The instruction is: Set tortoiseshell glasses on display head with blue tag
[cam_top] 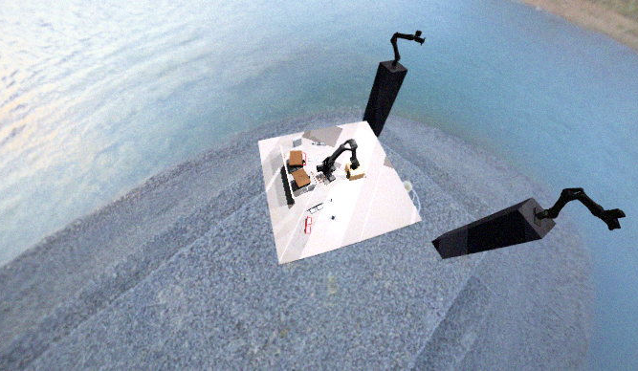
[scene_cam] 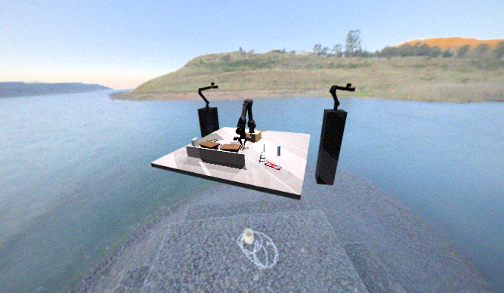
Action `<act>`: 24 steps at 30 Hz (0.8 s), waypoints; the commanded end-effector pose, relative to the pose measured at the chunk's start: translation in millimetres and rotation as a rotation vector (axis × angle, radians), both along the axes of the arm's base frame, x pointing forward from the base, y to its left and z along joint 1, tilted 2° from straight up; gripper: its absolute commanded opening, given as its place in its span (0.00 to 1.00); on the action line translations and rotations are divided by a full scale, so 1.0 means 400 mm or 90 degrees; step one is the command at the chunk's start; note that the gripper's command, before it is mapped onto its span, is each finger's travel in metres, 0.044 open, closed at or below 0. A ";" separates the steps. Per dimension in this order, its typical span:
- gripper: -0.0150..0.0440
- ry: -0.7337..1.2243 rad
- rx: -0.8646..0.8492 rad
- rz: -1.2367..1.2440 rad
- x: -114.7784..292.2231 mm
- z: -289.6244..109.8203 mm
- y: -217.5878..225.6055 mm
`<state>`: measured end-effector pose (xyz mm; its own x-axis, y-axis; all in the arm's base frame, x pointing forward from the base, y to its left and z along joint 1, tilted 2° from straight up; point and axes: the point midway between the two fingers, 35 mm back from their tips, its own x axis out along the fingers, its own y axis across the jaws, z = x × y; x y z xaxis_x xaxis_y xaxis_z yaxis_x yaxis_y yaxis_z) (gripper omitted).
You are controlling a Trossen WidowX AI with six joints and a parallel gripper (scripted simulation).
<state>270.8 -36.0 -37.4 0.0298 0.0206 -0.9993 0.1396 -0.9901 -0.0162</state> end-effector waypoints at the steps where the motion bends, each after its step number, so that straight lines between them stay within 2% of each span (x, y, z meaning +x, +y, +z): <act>1: 0.44 0.000 0.000 0.000 0.000 0.003 -0.002; 16: 0.44 0.004 0.001 -0.003 -0.001 0.021 -0.027; 24: 0.44 0.005 0.002 -0.003 -0.007 0.144 -0.002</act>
